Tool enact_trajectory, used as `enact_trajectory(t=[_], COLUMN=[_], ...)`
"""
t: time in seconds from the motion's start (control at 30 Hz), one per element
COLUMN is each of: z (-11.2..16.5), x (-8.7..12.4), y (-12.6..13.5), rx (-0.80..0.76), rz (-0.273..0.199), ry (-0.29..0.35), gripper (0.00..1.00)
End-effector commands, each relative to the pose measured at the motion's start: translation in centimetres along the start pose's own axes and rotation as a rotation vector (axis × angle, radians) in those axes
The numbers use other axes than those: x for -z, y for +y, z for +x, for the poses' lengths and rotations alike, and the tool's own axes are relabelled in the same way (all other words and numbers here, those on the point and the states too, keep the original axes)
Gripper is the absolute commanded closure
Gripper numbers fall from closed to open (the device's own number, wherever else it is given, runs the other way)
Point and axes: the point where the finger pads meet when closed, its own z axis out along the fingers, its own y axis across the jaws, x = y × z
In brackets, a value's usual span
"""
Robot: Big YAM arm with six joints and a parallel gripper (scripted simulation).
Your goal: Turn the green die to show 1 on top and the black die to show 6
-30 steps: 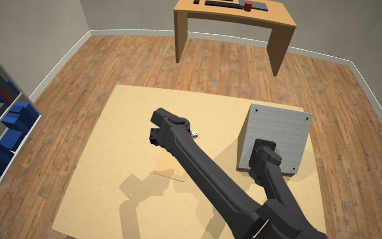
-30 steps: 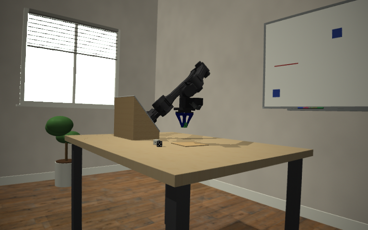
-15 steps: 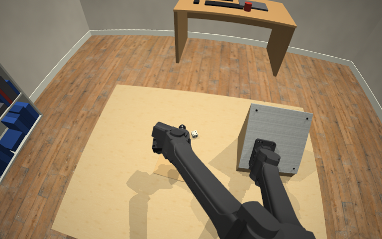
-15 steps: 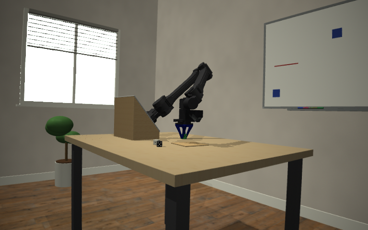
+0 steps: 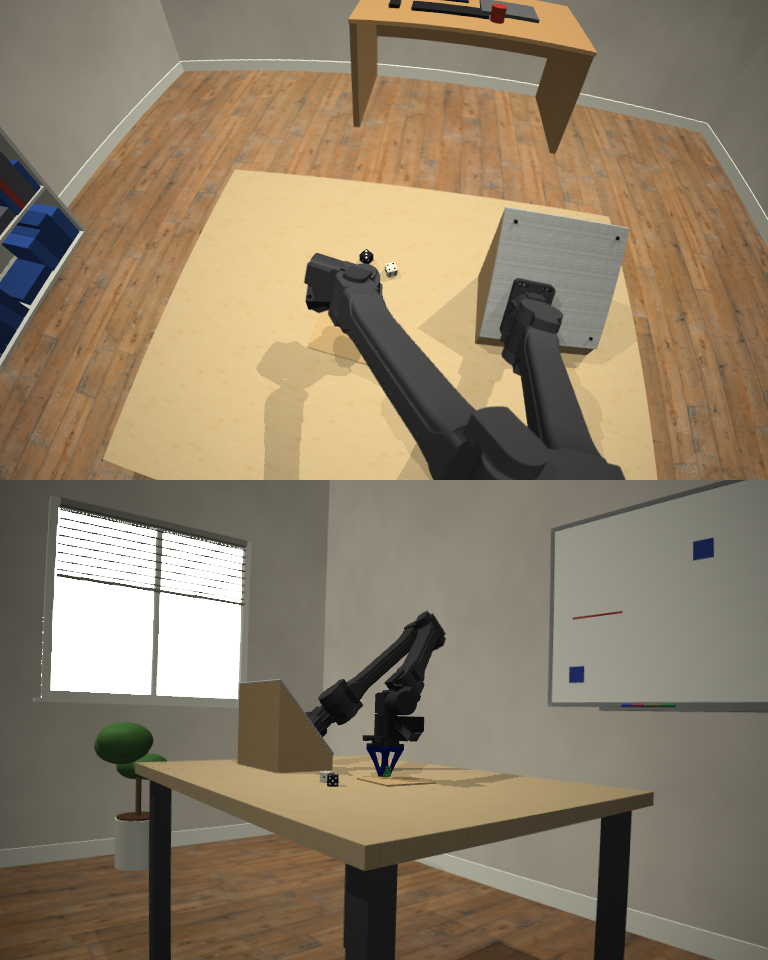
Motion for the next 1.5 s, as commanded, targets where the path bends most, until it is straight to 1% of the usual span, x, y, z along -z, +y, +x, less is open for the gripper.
enact_trajectory(t=[0.0, 1.07, 1.47], z=[-0.75, -0.76, -1.46], x=[0.13, 0.13, 0.34], y=[0.05, 0.05, 0.02], rx=[-0.001, -0.002, 0.008], rz=[0.004, 0.004, 0.006], ry=[-0.012, -0.012, -0.019], gripper=[0.80, 0.80, 0.80])
